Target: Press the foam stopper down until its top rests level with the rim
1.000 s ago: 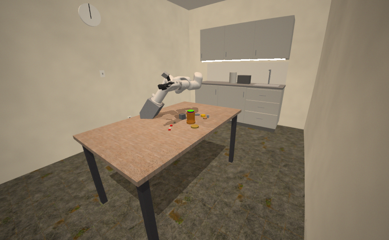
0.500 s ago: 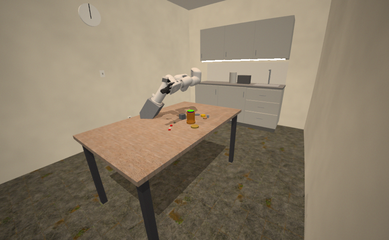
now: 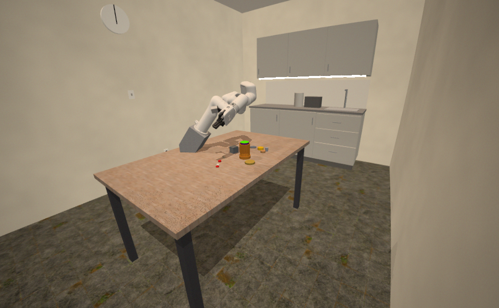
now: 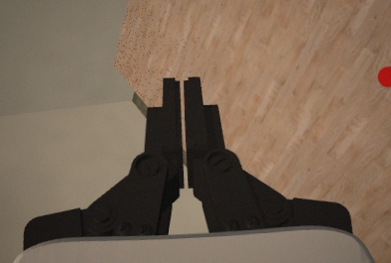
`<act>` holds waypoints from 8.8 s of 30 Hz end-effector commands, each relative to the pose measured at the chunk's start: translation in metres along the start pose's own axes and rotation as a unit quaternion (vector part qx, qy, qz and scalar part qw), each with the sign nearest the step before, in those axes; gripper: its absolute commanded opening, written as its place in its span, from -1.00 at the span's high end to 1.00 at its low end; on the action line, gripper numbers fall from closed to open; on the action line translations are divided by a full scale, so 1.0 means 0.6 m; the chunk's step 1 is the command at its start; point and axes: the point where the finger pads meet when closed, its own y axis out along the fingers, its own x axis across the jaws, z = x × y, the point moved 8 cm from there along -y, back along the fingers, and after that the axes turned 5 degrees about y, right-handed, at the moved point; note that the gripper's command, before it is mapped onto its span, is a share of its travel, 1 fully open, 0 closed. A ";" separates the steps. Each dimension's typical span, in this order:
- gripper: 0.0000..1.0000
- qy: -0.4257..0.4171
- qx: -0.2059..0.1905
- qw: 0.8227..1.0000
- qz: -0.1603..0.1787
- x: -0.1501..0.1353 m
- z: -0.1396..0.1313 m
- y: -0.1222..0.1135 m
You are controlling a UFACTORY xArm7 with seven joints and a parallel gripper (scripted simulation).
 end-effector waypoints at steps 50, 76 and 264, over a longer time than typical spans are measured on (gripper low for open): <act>1.00 0.120 -0.105 0.881 -0.446 0.231 -0.068 -0.169; 1.00 0.119 -0.108 0.864 -0.477 0.244 -0.071 -0.188; 1.00 0.118 -0.109 0.864 -0.477 0.250 -0.073 -0.187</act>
